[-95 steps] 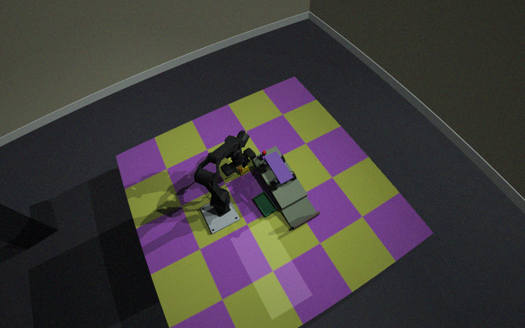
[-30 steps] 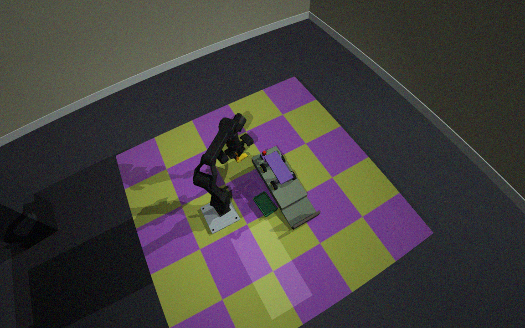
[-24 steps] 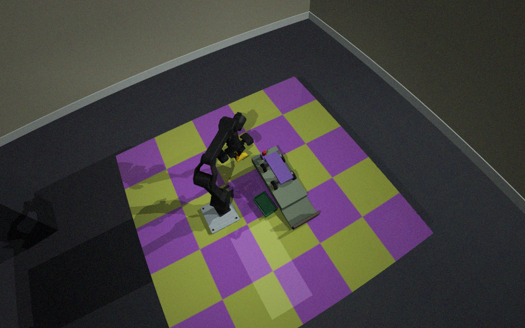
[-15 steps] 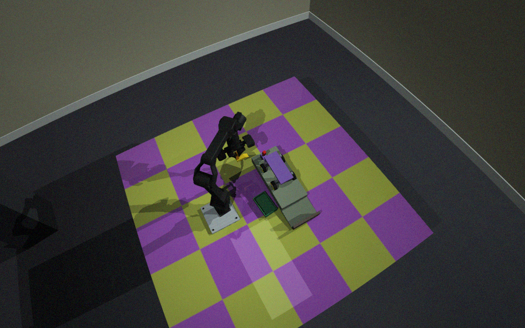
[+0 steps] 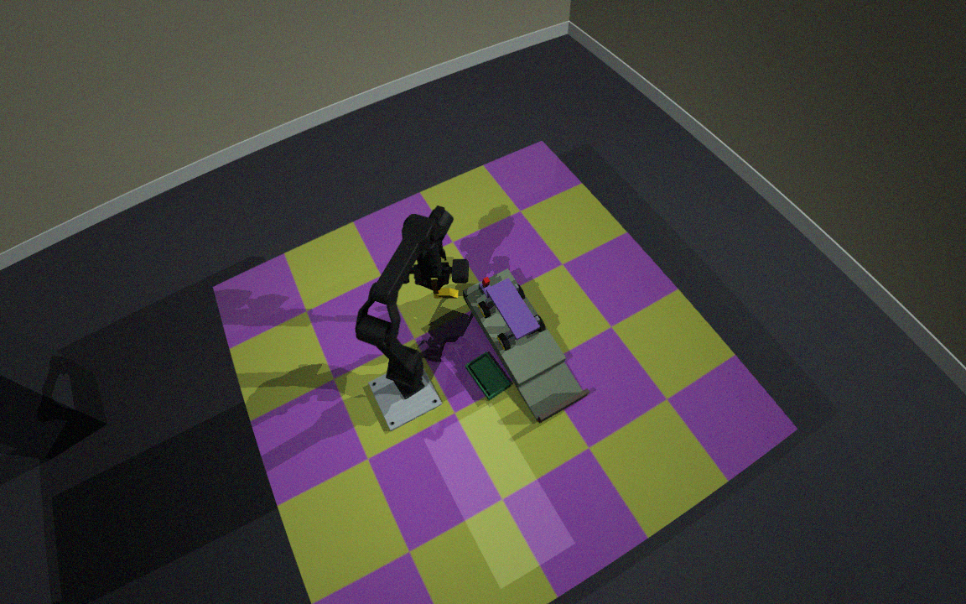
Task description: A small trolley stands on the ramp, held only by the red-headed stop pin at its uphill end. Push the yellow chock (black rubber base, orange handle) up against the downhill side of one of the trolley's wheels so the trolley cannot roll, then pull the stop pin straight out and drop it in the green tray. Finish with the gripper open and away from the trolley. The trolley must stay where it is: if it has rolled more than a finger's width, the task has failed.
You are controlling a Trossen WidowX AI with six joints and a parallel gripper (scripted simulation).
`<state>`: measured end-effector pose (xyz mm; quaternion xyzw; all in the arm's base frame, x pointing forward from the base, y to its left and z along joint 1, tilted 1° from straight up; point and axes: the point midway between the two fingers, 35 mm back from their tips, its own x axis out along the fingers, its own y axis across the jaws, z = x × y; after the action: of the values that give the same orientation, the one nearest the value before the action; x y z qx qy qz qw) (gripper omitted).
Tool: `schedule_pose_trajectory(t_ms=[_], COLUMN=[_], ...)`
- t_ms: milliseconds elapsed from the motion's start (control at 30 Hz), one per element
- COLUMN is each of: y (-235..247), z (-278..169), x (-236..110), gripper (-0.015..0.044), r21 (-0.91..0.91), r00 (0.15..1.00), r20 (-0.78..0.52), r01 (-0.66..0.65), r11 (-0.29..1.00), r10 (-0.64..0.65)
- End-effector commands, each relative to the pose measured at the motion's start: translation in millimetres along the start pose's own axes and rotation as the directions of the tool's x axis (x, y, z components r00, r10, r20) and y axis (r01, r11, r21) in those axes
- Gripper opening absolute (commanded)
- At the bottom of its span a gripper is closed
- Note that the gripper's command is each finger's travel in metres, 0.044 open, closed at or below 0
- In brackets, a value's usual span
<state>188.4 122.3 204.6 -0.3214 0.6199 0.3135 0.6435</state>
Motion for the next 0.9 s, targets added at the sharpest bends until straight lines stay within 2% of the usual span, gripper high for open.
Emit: schedule_pose_trajectory(t_ms=[0,400,867], y=[-0.6,-0.5,-0.5], z=[-0.1,-0.1,-0.1], x=[-0.6,-0.6,-0.6], gripper=[0.0000,0.0000,0.0000], r21=[0.133,0.514,0.844], r00=[1.000,1.000,1.000], r20=[0.001,0.001,0.002], r01=[0.004,0.004,0.002], r11=[0.991,0.858,0.537], r10=[-0.004,-0.006,-0.007])
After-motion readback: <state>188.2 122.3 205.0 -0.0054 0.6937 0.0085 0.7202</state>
